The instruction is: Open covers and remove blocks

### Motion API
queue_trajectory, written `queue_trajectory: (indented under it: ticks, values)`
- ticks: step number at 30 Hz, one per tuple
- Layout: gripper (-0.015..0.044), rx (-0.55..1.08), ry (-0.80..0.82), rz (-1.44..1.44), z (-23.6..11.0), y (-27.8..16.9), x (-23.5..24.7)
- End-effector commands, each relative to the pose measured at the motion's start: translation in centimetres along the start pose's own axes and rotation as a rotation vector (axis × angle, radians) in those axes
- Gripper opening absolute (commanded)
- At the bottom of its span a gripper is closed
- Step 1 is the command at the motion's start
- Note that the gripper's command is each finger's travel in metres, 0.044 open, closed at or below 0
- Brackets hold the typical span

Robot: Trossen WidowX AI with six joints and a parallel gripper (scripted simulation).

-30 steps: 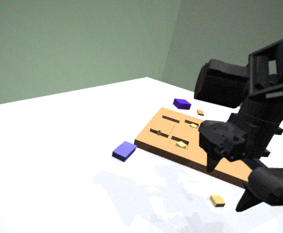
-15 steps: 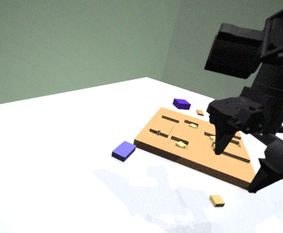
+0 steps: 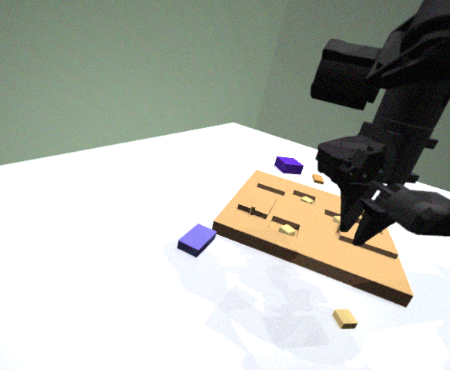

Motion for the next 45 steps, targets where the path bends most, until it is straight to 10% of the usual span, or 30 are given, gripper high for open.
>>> queue_trajectory:
  ticks: [1, 45]
  values:
    - [0.0020, 0.002, -0.014, -0.016, -0.2, -0.8, -2.1]
    - [0.0000, -0.015, 0.007, -0.079, 4.5, -12.6, -14.5]
Point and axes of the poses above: the point midway between the two fingers, 35 mm back from their tips, its own z axis out along the fingers, its own x axis across the jaws, y = z × x, the point moved 6 cm from there along -z, back along the fingers, and after that the axes turned 4 degrees about -z, right-handed, at the moved point
